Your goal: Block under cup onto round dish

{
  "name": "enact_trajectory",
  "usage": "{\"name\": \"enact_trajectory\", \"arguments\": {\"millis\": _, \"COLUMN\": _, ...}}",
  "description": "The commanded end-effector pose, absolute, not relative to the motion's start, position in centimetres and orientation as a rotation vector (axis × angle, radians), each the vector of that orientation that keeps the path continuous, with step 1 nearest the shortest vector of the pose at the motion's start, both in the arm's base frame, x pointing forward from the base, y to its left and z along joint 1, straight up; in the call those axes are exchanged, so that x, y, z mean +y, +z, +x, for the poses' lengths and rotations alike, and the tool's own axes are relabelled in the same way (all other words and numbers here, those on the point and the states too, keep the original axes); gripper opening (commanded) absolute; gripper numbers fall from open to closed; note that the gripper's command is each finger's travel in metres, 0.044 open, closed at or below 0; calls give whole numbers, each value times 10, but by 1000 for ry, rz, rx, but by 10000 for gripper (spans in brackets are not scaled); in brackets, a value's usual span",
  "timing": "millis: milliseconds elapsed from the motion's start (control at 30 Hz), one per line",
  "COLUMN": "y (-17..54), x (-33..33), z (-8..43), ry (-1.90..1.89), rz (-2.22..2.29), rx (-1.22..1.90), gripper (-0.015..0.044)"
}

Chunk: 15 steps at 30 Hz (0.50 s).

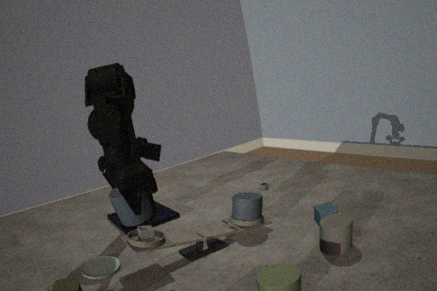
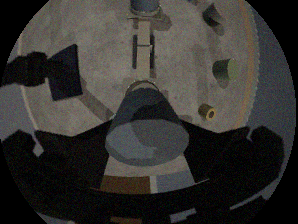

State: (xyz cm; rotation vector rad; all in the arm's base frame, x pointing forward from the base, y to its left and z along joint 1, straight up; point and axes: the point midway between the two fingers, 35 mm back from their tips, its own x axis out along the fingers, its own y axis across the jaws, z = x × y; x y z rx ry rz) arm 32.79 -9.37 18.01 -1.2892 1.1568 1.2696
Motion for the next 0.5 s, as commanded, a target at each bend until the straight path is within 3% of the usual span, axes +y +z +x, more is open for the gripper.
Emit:
{"name": "enact_trajectory", "arguments": {"millis": 0, "y": 189, "x": -94, "z": 327, "ry": 1259, "rz": -1301, "rx": 1151, "gripper": 0}}
{"name": "enact_trajectory", "arguments": {"millis": 467, "y": 206, "x": -93, "z": 323, "ry": 1259, "rz": -1301, "rx": 1152, "gripper": 0}}
